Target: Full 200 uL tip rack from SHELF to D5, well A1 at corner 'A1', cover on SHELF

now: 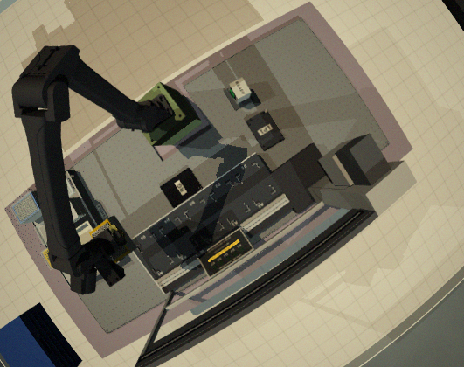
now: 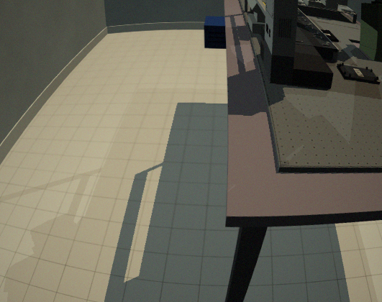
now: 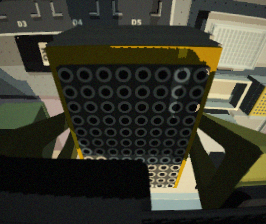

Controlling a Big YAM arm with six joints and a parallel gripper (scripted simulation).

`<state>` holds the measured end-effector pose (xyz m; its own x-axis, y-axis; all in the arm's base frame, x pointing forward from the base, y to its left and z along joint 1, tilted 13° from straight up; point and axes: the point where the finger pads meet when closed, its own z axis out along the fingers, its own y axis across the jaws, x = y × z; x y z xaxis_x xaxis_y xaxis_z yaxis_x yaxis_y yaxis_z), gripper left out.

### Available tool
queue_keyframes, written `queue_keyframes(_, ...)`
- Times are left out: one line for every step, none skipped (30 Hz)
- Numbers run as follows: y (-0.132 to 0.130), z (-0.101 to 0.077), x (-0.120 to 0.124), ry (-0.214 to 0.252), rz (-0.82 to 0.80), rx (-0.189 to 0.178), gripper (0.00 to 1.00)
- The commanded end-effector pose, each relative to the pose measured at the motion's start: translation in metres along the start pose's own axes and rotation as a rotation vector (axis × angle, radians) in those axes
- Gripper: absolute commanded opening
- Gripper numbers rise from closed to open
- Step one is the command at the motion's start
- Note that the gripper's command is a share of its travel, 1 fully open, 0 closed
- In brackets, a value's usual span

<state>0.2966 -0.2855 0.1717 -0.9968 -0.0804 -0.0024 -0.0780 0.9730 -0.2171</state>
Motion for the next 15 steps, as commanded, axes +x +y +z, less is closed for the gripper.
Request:
queue_keyframes(-0.015, -0.023, -0.033, -0.038, 0.019, 0.037, 0.00)
queue_keyframes(-0.015, -0.023, -0.038, -0.038, 0.019, 0.037, 0.00)
queue_keyframes(-0.015, -0.023, -0.043, -0.038, 0.019, 0.036, 0.00)
queue_keyframes(-0.015, -0.023, -0.048, -0.039, 0.019, 0.036, 0.00)
queue_keyframes(-0.015, -0.023, -0.053, -0.039, 0.019, 0.036, 0.00)
queue_keyframes(-0.015, -0.023, -0.058, -0.039, 0.019, 0.036, 0.00)
queue_keyframes(-0.015, -0.023, -0.058, -0.039, 0.019, 0.036, 0.00)
queue_keyframes(-0.015, -0.023, -0.058, -0.039, 0.019, 0.036, 0.00)
queue_keyframes(-0.015, -0.023, -0.063, -0.039, 0.019, 0.036, 0.00)
queue_keyframes(-0.015, -0.023, -0.068, -0.040, 0.019, 0.035, 0.00)
queue_keyframes(-0.015, -0.023, -0.074, -0.040, 0.019, 0.035, 0.00)
queue_keyframes(-0.015, -0.023, -0.079, -0.040, 0.019, 0.035, 0.00)
queue_keyframes(-0.015, -0.023, -0.084, -0.041, 0.019, 0.035, 0.00)
queue_keyframes(-0.015, -0.023, -0.089, -0.041, 0.019, 0.034, 0.00)
queue_keyframes(-0.015, -0.024, -0.094, -0.041, 0.019, 0.034, 0.00)
